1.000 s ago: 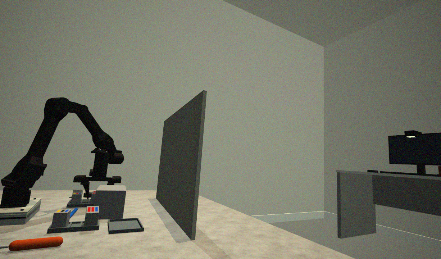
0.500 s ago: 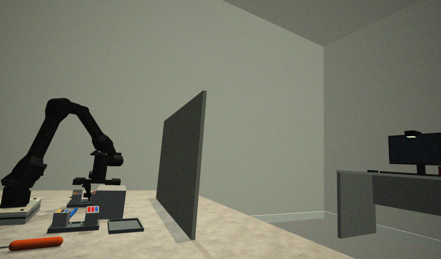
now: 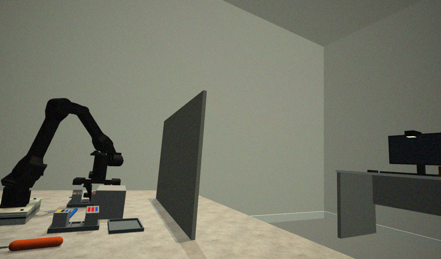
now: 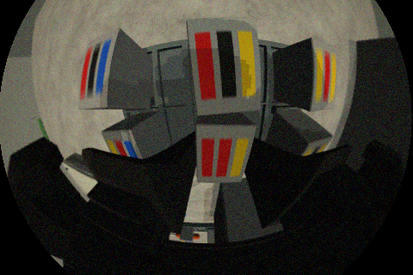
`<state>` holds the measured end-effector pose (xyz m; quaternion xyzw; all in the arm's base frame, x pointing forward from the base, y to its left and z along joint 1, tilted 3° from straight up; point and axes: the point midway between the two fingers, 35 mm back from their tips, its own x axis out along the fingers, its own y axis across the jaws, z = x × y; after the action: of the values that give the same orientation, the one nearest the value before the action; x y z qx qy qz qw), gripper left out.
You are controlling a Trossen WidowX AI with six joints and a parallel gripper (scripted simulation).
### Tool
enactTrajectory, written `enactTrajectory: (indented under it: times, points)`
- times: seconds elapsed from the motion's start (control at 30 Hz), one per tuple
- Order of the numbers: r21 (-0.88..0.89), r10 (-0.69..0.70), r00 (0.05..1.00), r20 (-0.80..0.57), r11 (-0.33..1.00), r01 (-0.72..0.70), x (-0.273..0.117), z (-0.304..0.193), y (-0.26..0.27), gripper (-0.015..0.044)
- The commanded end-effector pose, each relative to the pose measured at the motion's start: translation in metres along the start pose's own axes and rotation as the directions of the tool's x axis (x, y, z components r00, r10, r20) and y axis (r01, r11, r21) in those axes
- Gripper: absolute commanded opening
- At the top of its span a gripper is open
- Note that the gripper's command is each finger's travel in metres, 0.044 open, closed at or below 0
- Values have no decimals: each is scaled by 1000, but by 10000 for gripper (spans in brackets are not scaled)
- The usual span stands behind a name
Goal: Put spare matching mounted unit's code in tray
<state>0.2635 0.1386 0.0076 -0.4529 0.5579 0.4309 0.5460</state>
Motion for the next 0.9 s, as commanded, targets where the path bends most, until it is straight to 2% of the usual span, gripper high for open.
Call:
enactTrajectory:
  times: [0.0, 0.13, 0.47, 0.7, 0.87]
  points:
    - [0, 0, 1000, 0, 1000, 0, 0, 0, 0, 0]
    - [0, 0, 1000, 1, 1000, 0, -10, 1, -1, 0]
    - [-3, 0, 1000, 2, 1000, 0, -75, 1, -1, 0]
    - [-7, -3, 1000, 3, 1000, 3, -77, 1, -1, 0]
    - [-6, -3, 1000, 3, 1000, 3, -96, 3, -3, 0]
